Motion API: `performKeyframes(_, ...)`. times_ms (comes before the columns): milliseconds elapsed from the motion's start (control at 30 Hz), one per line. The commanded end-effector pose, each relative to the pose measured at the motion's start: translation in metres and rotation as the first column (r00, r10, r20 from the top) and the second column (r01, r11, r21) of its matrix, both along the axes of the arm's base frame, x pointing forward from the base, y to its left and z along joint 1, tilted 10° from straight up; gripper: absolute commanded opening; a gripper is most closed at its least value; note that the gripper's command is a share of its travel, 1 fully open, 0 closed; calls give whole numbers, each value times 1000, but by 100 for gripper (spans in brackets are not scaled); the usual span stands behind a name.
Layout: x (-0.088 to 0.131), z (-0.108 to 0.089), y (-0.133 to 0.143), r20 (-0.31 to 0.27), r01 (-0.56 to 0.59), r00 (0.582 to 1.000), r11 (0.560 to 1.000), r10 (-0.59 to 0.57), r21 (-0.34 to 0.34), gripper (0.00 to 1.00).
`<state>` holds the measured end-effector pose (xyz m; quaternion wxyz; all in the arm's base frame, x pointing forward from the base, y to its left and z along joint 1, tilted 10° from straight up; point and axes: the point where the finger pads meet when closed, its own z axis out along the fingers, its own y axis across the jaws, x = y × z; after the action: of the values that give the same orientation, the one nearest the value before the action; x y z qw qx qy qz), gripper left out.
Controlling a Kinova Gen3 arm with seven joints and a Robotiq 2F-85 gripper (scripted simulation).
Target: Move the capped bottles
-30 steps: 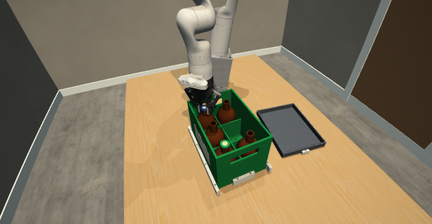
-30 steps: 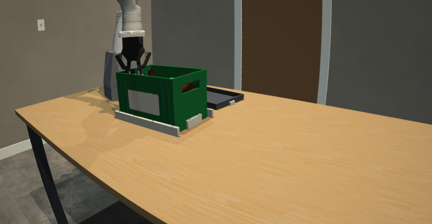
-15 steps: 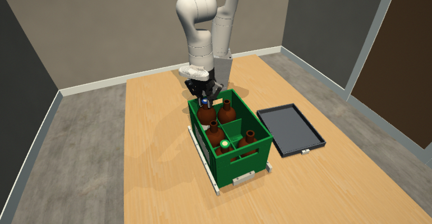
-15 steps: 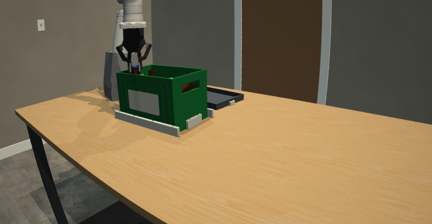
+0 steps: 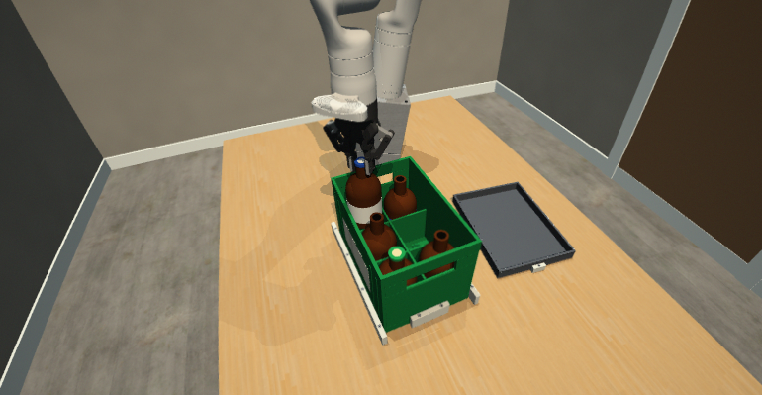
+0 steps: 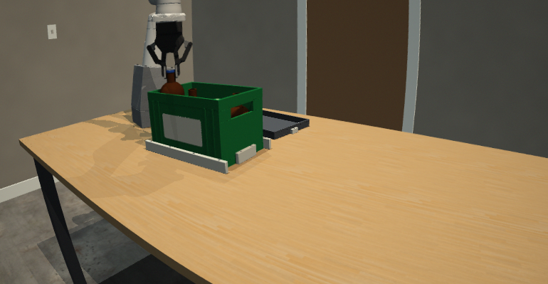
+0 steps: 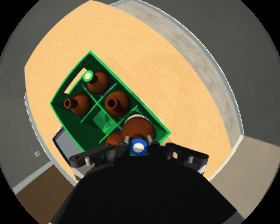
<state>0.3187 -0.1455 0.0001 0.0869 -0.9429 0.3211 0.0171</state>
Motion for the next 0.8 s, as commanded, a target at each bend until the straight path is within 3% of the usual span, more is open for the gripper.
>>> performKeyframes(0,1,12,-9,11,15,1000,1000,-15,-10,0)
performKeyframes(767,-1,68,-23,13,18,1000,1000,-18,-12,0)
